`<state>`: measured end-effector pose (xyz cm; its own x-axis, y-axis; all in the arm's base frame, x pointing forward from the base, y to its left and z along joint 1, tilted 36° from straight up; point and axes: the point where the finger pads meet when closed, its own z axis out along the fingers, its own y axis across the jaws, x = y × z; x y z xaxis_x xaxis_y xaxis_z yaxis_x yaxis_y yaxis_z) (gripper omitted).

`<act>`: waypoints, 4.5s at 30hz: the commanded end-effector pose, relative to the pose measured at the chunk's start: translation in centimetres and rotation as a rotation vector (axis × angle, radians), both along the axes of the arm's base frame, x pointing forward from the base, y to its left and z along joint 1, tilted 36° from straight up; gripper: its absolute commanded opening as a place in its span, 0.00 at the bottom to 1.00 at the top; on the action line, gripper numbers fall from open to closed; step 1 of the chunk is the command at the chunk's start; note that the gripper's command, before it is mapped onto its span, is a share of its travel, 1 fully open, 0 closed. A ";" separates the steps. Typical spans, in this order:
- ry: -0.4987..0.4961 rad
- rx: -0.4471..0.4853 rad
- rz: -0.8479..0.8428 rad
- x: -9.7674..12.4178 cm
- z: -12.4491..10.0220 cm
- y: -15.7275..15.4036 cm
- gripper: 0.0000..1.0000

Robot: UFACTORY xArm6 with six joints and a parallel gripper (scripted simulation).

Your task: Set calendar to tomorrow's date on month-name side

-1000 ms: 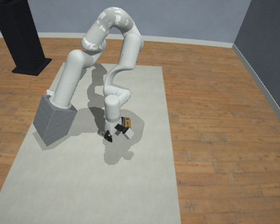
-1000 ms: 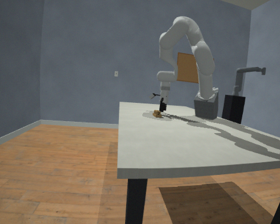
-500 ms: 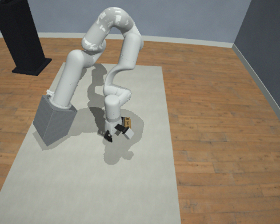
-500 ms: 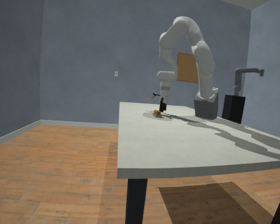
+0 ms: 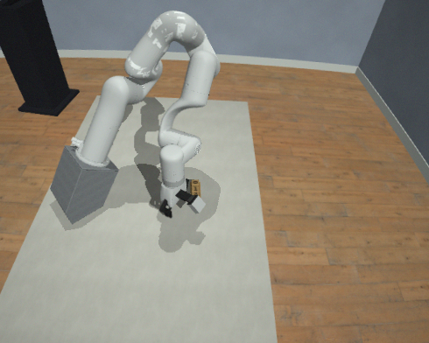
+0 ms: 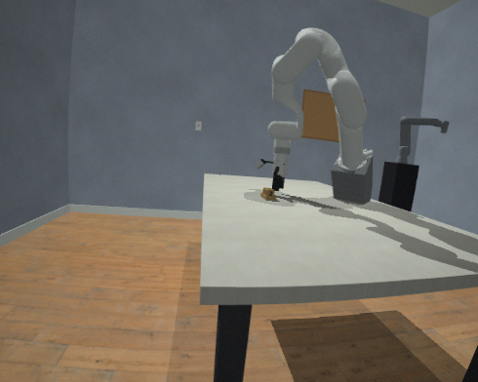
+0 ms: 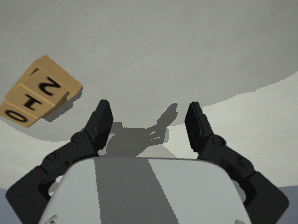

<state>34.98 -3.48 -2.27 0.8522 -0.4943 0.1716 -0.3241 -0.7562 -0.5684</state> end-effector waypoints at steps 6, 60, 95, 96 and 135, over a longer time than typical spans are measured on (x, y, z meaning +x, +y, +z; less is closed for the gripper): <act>-0.001 -0.001 -0.001 0.0 0.0 -0.1 1.00; 0.055 0.050 -0.100 -1.8 5.9 -2.0 1.00; 0.413 0.397 -0.779 1.7 13.0 3.5 1.00; 0.415 0.399 -0.783 1.7 13.0 3.5 1.00; 0.415 0.400 -0.785 1.8 13.0 3.5 0.47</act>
